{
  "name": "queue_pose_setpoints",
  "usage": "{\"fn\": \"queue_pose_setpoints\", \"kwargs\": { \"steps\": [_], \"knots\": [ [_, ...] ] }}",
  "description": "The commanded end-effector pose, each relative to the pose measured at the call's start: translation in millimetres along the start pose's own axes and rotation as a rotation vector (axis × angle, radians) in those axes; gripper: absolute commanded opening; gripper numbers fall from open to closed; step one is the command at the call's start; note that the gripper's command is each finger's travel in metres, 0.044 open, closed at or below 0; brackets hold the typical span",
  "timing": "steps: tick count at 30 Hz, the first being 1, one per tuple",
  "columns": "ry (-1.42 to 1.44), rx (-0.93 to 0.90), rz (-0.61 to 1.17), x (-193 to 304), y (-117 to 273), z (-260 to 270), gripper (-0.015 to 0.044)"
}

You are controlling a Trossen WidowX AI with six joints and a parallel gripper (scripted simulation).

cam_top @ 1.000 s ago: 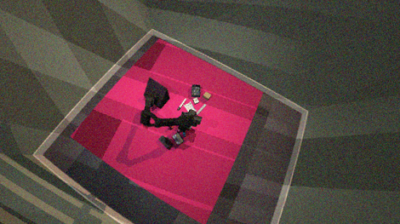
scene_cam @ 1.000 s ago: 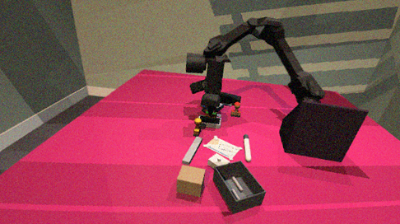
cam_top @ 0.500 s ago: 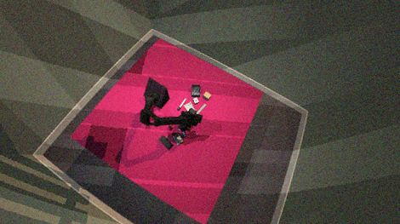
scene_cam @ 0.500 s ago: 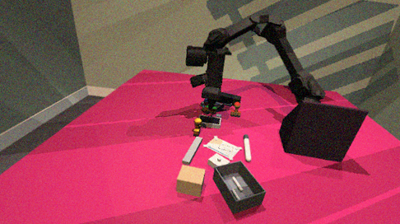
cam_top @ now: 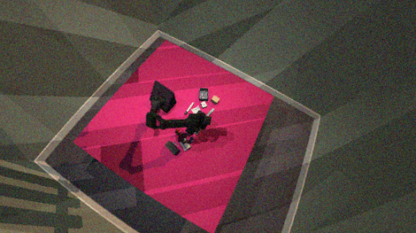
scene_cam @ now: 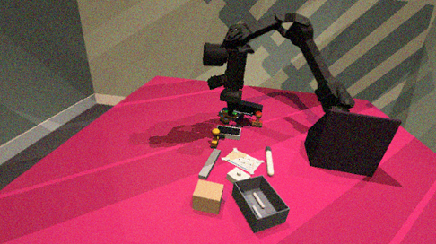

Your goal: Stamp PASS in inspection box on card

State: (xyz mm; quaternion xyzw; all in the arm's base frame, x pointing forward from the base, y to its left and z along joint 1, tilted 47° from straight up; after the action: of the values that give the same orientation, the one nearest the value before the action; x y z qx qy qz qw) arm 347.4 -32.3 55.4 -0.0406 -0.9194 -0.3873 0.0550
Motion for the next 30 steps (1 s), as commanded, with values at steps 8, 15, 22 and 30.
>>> {"fn": "queue_pose_setpoints", "kwargs": {
  "steps": [8,15,22,30],
  "knots": [
    [0.019,-0.019,-0.001,17.4,2.3,84.4,0.0000],
    [0.023,-0.012,0.003,40.0,-0.2,135.0,0.0000],
    [0.023,-0.009,0.004,45.8,-1.7,144.9,0.0000],
    [0.023,-0.010,0.003,45.3,-7.0,145.0,0.0000]
  ]
}}
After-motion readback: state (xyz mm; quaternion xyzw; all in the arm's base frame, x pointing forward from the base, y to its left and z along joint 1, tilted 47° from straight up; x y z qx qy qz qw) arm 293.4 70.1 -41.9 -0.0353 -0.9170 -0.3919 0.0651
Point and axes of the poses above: the point midway between the two fingers, 35 mm back from their tips, its own y axis back along the fingers, its own z axis across the jaws, x = y × z, the point moved 4 cm from there along y, back along the fingers, and after that the axes turned 10 degrees about y, right-handed, at the moved point
